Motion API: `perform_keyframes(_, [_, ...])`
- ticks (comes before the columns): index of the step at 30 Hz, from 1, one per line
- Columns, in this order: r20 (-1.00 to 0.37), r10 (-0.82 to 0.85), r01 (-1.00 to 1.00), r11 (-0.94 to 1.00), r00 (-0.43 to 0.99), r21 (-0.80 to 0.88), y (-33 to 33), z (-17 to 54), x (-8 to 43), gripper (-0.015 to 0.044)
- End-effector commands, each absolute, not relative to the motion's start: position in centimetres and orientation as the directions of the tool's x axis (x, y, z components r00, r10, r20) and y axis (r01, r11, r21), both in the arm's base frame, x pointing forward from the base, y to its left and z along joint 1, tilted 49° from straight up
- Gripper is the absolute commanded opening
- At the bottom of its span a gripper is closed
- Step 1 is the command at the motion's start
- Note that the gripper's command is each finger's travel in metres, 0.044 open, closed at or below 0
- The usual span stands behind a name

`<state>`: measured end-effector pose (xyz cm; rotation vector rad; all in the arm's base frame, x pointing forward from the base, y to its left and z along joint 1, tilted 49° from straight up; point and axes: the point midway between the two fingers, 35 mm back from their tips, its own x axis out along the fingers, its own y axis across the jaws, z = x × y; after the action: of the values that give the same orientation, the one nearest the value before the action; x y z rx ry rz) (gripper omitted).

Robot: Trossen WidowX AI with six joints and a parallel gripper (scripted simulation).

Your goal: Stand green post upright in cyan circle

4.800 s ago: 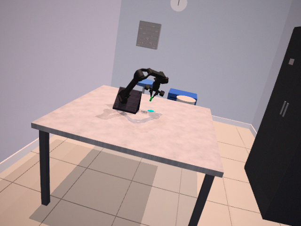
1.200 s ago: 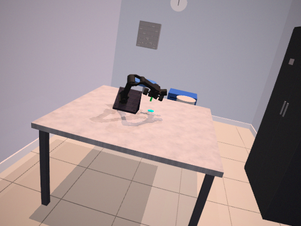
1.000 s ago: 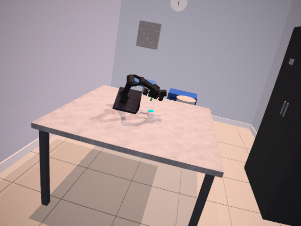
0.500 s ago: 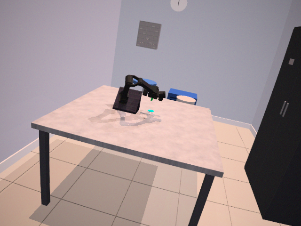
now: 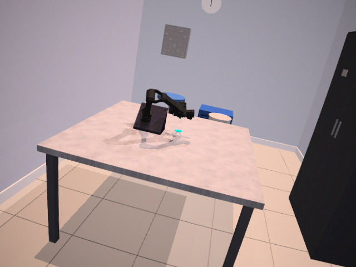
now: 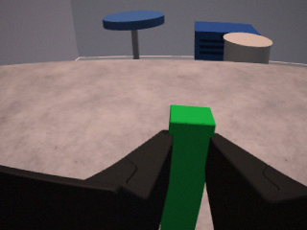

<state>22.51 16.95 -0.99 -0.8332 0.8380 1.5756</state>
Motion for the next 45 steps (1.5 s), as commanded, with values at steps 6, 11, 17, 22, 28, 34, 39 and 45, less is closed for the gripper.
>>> perform_keyframes(6, [-0.834,0.54,-0.988,-0.149,-0.115,0.04,16.8,-0.5,22.6,0.0023])
perform_keyframes(11, [-0.817,0.568,-0.988,-0.153,-0.1,0.015,16.7,-0.3,22.6,0.0023])
perform_keyframes(17, [-0.815,0.572,-0.988,-0.153,-0.098,0.012,16.7,-0.2,22.6,0.0023])
perform_keyframes(22, [-0.815,0.572,-0.988,-0.153,-0.098,0.012,16.7,-0.2,22.6,0.0023])
perform_keyframes(28, [-0.815,0.572,-0.988,-0.153,-0.098,0.012,16.7,-0.2,22.6,0.0023])
perform_keyframes(34, [-0.818,0.566,-0.987,-0.157,-0.099,0.011,15.0,-1.7,23.2,0.0023])
perform_keyframes(39, [-0.82,0.564,-0.987,-0.162,-0.101,0.01,13.2,-3.4,23.6,0.0023])
perform_keyframes(45, [-0.818,0.565,-0.986,-0.168,-0.105,0.01,10.9,-5.4,23.7,0.0023])
